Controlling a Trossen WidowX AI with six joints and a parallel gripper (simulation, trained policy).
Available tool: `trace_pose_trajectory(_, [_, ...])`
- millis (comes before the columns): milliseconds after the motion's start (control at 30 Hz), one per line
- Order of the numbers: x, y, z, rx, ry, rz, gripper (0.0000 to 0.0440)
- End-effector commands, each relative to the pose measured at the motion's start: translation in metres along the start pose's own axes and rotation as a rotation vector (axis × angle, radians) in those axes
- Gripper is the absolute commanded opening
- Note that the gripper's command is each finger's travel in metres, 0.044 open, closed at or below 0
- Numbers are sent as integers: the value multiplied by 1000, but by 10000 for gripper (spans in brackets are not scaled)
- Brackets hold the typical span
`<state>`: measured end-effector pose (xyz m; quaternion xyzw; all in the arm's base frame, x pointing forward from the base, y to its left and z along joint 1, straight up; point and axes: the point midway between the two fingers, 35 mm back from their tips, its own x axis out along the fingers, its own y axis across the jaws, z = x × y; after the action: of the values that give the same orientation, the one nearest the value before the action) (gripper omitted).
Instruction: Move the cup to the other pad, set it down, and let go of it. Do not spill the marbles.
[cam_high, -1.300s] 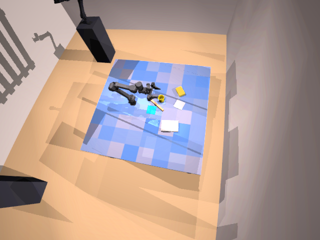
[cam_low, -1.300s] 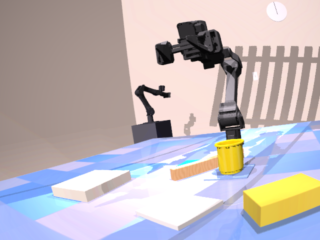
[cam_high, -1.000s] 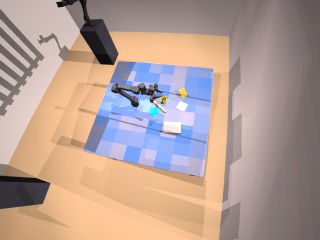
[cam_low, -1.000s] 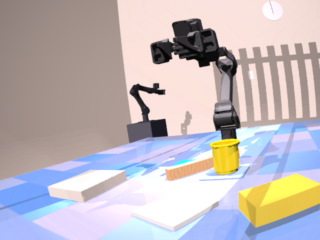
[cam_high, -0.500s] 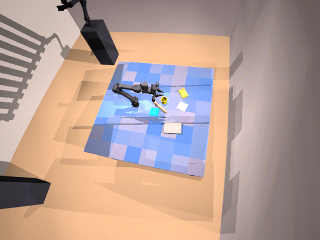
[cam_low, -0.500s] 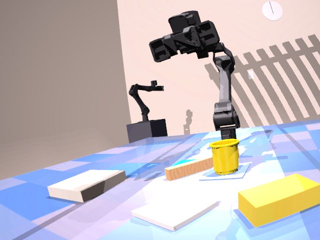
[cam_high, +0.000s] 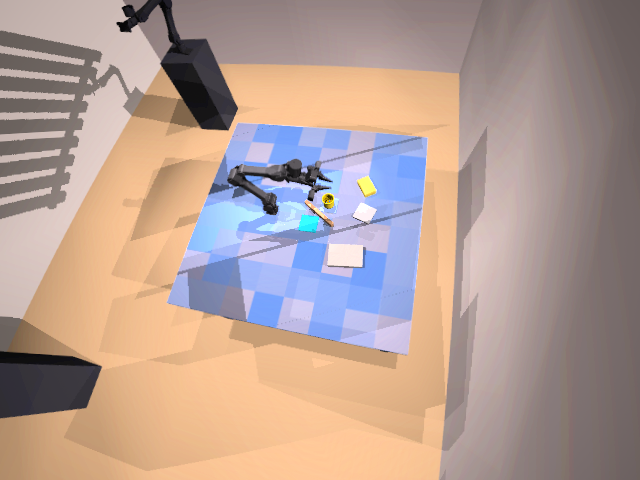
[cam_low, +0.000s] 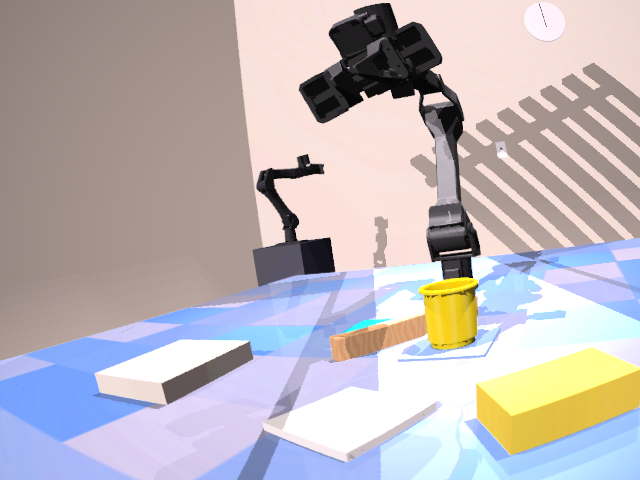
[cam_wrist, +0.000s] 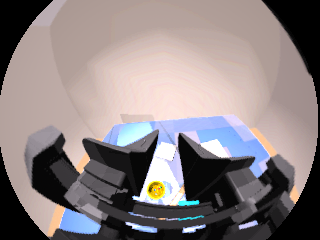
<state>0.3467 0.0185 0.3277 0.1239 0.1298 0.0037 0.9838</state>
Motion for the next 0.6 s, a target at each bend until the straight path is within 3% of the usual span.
trace_pose_trajectory(0, [3,6,1,42,39,7,134])
trace_pose_trajectory(567, [17,22,-5,243,236,-28,151])
